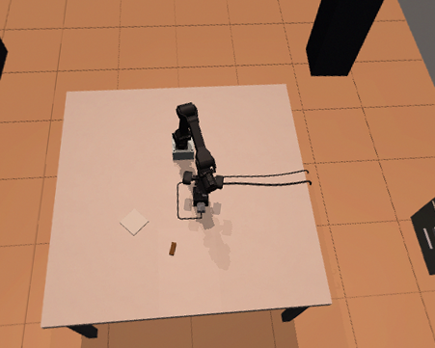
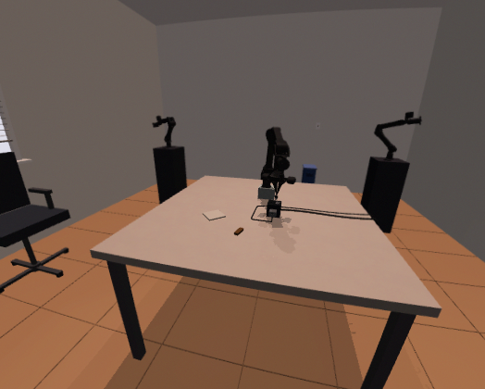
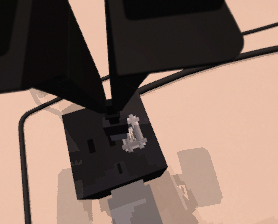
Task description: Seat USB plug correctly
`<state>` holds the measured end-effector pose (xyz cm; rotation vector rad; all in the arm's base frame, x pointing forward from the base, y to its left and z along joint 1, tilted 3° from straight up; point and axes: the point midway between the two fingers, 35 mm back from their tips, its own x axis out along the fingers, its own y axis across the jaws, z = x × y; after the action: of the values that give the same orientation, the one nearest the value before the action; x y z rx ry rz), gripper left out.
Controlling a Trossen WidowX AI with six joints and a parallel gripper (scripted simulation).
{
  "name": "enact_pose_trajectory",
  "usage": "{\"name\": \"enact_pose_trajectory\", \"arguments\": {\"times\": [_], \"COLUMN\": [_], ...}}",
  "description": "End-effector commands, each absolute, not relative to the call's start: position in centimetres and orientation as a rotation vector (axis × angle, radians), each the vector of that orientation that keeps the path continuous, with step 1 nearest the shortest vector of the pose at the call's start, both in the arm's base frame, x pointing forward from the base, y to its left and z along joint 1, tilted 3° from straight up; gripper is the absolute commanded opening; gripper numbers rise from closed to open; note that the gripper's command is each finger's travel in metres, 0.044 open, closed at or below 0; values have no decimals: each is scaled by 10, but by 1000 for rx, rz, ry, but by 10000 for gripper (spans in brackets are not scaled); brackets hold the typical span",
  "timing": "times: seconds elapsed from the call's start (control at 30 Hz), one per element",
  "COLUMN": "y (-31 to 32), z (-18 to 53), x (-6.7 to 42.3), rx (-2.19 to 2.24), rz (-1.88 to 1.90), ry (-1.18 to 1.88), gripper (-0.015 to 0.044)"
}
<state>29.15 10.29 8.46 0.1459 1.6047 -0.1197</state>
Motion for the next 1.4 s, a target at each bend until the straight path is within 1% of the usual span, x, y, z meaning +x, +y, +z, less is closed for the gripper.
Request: {"name": "enact_pose_trajectory", "arguments": {"times": [0.0,0.7,1.37], "y": [103,103,103], "z": [84,84,84], "x": [291,291,291], "rx": [223,645,1038], "rz": [-200,-641,-1052], "ry": [1600,1517,1352], "gripper": [0,0,0]}}
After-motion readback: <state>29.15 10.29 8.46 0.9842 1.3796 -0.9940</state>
